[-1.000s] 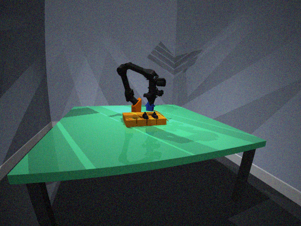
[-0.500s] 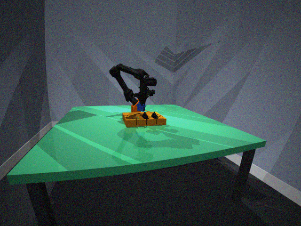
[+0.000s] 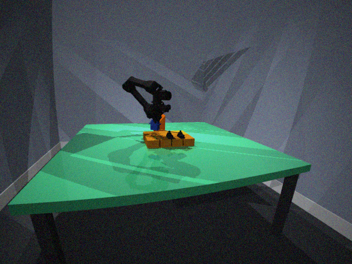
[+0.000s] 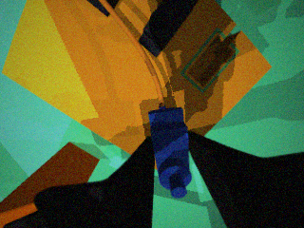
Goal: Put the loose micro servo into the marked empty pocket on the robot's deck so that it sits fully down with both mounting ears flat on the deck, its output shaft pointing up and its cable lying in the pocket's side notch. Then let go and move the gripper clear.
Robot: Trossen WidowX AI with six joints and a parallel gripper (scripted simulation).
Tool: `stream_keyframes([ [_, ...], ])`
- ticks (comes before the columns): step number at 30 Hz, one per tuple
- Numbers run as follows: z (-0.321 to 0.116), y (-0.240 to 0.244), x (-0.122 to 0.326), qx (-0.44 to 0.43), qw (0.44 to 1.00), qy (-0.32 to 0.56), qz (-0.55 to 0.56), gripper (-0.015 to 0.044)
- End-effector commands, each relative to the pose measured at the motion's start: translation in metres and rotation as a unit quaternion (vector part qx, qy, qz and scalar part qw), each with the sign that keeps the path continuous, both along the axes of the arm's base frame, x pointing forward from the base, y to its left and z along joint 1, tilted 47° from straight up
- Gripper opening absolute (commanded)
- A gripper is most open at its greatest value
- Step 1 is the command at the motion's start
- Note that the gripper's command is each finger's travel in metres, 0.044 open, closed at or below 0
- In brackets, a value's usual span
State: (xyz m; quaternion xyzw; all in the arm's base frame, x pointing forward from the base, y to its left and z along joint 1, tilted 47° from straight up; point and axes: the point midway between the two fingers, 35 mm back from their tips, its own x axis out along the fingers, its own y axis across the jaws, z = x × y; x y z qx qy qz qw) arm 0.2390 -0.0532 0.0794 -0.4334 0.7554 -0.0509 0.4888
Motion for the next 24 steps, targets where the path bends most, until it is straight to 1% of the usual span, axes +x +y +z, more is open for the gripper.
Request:
stream_keyframes([
  [1, 0.0058, -0.0049, -0.0017, -0.003, 1.0, 0.0, 0.001, 0.0],
  [5, 0.0058, -0.0049, -0.0017, -0.008, 0.999, -0.027, -0.025, 0.0],
  [13, 0.0058, -0.0049, -0.0017, -0.027, 0.985, -0.121, -0.118, 0.0],
  [24, 0.0058, -0.0049, -0.0017, -0.054, 0.936, -0.249, -0.243, 0.0],
])
